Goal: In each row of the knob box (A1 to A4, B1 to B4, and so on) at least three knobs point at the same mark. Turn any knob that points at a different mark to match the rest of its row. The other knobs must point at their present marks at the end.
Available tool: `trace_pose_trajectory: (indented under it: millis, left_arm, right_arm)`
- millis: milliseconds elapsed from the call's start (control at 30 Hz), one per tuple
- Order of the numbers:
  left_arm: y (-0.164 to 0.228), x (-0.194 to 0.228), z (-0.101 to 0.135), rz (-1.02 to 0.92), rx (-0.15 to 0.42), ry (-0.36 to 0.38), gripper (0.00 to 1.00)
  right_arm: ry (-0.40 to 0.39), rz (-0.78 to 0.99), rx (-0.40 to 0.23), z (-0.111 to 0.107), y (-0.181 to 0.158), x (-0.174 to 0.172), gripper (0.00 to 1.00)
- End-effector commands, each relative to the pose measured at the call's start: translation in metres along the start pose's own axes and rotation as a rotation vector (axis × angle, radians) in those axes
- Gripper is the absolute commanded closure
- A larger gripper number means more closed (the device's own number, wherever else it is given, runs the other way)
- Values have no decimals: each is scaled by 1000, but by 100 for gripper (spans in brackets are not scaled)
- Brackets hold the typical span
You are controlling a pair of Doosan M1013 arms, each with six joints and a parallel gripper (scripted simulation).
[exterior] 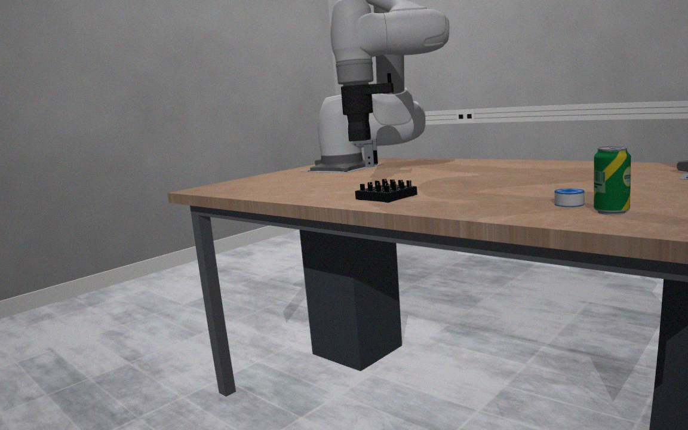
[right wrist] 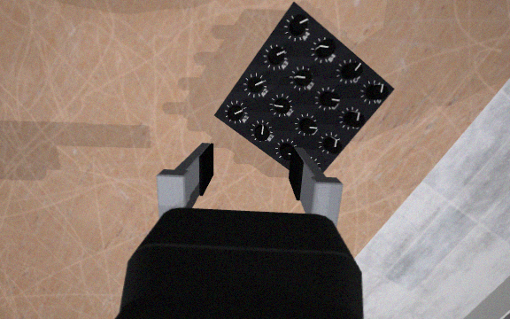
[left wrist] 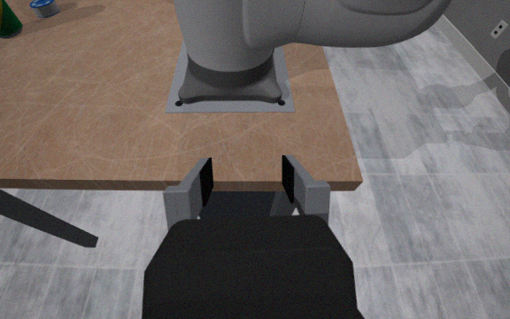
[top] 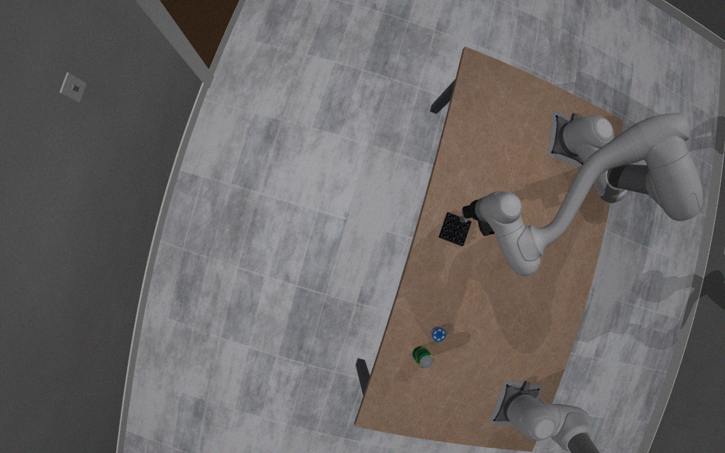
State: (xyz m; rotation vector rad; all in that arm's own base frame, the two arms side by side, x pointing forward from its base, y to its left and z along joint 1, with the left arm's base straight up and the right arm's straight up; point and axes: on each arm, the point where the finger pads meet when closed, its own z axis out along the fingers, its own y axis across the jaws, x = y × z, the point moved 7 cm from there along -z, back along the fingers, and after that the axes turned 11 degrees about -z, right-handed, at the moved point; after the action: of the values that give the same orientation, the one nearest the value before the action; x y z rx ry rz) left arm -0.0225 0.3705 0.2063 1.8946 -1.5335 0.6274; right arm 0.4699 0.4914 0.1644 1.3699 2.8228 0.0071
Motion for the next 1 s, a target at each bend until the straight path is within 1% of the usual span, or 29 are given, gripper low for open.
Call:
trace_pose_trajectory:
  millis: [0,33,67,533,600,633,900,967]
  left_arm:
    - [2,-1,-3,-11,2,-12,0]
    - [2,-1,-3,-11,2,-12,0]
    - [2,-1,-3,-11,2,-12,0]
    - [2,-1,-3,-11,2,-12,0]
    - [2,-1,-3,-11,2,-12,0]
    - [2,-1,-3,-11,2,-12,0]
    - [2,-1,-3,-11,2,-12,0]
    - [2,-1,-3,-11,2,-12,0]
  right_arm:
    - [4,-126,7,-1,1,5,0]
    - [4,-126,7,-1,1,5,0]
    - [5,-203,7,-2,2,6,0]
    - [6,-628,6,-7,6,12,0]
    - [6,-628,6,-7,6,12,0]
    - [6,-705,6,-8,7,12,0]
    - [7,-946,5,-11,10,13,0]
    - [7,-978,5,-12,11,13,0]
